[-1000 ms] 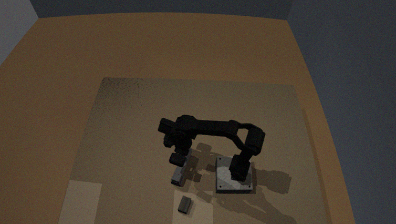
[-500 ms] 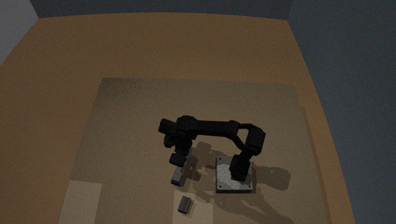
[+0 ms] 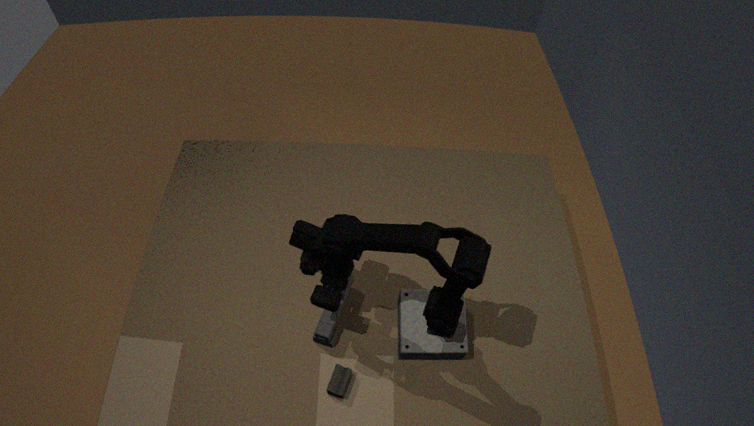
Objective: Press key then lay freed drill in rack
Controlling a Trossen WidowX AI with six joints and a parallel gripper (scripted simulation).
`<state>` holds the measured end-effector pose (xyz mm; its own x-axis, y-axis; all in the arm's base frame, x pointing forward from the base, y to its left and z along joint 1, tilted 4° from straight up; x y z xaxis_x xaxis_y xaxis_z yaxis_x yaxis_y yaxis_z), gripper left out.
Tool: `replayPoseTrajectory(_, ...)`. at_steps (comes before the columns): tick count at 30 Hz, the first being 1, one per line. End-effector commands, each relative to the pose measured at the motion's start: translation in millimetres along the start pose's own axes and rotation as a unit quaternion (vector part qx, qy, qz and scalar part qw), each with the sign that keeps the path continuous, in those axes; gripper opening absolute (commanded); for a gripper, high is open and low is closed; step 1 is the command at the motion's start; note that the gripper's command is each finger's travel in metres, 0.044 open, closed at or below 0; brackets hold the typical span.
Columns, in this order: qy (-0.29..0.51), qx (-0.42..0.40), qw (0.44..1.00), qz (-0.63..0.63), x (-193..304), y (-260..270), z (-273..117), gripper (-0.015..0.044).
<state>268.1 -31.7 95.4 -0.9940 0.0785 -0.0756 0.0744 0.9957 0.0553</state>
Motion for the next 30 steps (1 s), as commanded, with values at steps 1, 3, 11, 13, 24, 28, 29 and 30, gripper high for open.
replayPoseTrajectory(1, 0.026, -0.006, 1.0, -0.001, 3, 3, 23, 0.0)
replayPoseTrajectory(3, 0.026, -0.006, 1.0, -0.001, 1, 2, 17, 0.0053)
replayPoseTrajectory(11, 0.025, -0.005, 1.0, -0.001, -9, -1, -55, 0.0263)
replayPoseTrajectory(13, 0.025, -0.005, 1.0, -0.001, -9, -1, -57, 0.0315)
replayPoseTrajectory(24, 0.028, -0.004, 0.944, -0.328, -16, 68, -13, 0.044)
replayPoseTrajectory(28, 0.019, -0.017, 0.839, -0.543, -15, 119, 12, 0.044)
replayPoseTrajectory(29, 0.016, -0.021, 0.802, -0.596, -13, 132, 19, 0.044)
replayPoseTrajectory(30, 0.013, -0.024, 0.764, -0.645, -10, 146, 26, 0.044)
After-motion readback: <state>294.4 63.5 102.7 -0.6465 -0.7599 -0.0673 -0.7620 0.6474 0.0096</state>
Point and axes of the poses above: the point midway between the two fingers, 35 mm back from their tips, its own z axis out along the fingers, its own y axis across the jaws, x = y × z, the point moved 2 cm from there along -z, back along the fingers, and after that the axes turned 2 degrees about -z, right-handed, at the moved point
